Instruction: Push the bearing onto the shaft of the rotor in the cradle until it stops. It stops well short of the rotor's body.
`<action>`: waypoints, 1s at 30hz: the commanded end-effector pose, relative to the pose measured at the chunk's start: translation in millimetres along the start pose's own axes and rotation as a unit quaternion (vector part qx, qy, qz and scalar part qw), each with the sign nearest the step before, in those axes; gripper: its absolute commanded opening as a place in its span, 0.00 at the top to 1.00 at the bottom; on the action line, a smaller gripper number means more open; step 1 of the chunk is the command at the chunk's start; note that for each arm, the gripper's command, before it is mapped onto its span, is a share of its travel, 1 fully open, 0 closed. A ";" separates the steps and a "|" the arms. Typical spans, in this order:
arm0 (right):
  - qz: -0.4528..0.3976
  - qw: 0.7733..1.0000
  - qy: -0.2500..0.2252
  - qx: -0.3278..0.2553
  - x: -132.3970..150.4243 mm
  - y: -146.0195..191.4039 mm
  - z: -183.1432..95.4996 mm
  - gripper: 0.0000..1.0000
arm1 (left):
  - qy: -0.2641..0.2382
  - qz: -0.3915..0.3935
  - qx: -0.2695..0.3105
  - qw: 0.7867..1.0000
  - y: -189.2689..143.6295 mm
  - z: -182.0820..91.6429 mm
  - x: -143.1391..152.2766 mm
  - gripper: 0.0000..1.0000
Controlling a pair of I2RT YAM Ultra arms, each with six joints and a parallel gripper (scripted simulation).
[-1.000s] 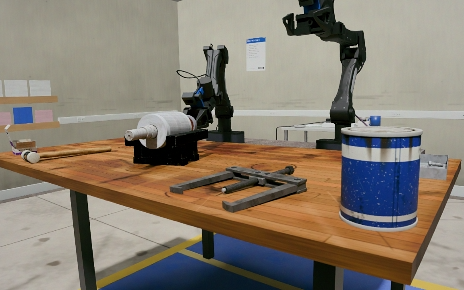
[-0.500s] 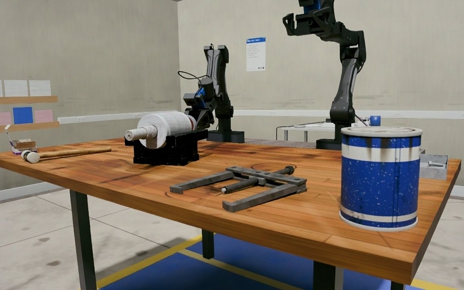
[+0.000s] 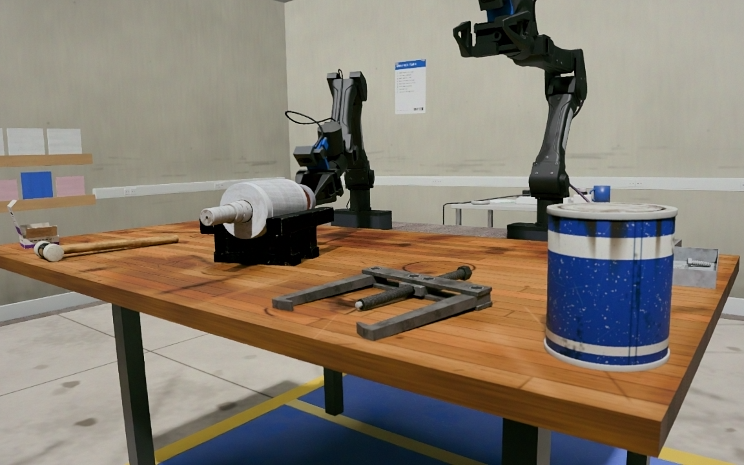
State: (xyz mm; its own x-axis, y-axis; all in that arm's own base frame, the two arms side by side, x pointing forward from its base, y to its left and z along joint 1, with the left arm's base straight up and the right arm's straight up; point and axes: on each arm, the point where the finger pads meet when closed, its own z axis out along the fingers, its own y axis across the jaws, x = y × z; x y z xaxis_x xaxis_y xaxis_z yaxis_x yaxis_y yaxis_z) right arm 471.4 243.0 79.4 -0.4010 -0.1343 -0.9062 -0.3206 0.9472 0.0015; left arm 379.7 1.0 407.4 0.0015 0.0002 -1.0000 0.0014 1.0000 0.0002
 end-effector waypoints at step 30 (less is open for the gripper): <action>0.004 1.000 -0.023 0.007 -5.5 -10.9 -40.5 0.56 | -0.027 -0.001 0.001 1.000 -2.2 -12.6 -24.2 0.00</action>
State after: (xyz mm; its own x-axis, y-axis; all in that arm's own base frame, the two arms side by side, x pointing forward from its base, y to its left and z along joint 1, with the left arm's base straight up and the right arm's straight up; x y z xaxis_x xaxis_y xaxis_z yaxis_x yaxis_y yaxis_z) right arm 432.6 228.2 74.3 -0.4029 -0.1400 -0.9045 -0.3187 0.9478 -0.0047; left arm 379.7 1.0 407.4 0.0015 0.0002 -1.0000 0.0014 1.0000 0.0002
